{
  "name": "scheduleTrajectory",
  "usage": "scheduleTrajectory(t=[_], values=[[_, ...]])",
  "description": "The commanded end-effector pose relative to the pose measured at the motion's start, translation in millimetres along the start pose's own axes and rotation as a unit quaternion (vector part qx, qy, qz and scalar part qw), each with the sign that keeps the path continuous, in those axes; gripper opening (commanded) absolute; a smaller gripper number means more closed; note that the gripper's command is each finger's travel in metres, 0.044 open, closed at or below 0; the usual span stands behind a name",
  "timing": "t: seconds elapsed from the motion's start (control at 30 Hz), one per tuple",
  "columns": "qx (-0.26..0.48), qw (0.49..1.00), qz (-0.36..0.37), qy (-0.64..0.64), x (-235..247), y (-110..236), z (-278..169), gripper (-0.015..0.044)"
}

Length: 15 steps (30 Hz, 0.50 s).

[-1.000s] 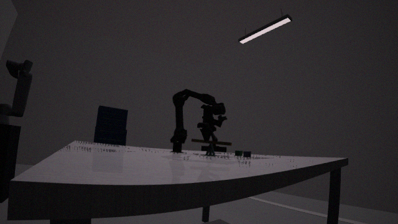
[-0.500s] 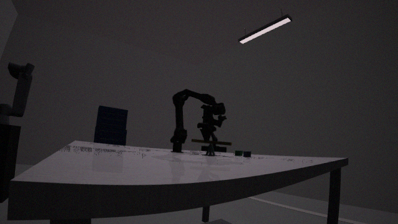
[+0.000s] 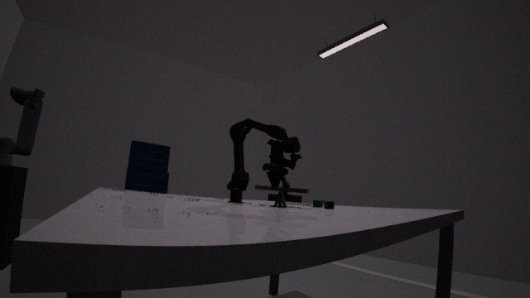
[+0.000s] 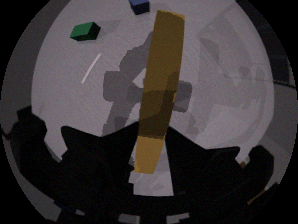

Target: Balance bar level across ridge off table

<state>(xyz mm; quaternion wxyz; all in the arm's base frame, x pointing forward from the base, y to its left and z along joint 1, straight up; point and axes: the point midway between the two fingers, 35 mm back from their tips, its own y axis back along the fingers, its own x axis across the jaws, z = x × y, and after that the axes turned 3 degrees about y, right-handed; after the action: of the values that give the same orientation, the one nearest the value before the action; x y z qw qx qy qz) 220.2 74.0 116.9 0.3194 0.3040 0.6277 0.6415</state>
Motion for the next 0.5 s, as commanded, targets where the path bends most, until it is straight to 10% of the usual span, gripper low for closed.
scheduleTrajectory(t=[0.0, 0.47], values=[[0.002, 1.000, 0.001, 0.002, 0.7, -3.0, -1.1, 0.0000], [0.002, 1.000, 0.001, 0.002, 0.7, -4.2, -1.4, 0.0000]])
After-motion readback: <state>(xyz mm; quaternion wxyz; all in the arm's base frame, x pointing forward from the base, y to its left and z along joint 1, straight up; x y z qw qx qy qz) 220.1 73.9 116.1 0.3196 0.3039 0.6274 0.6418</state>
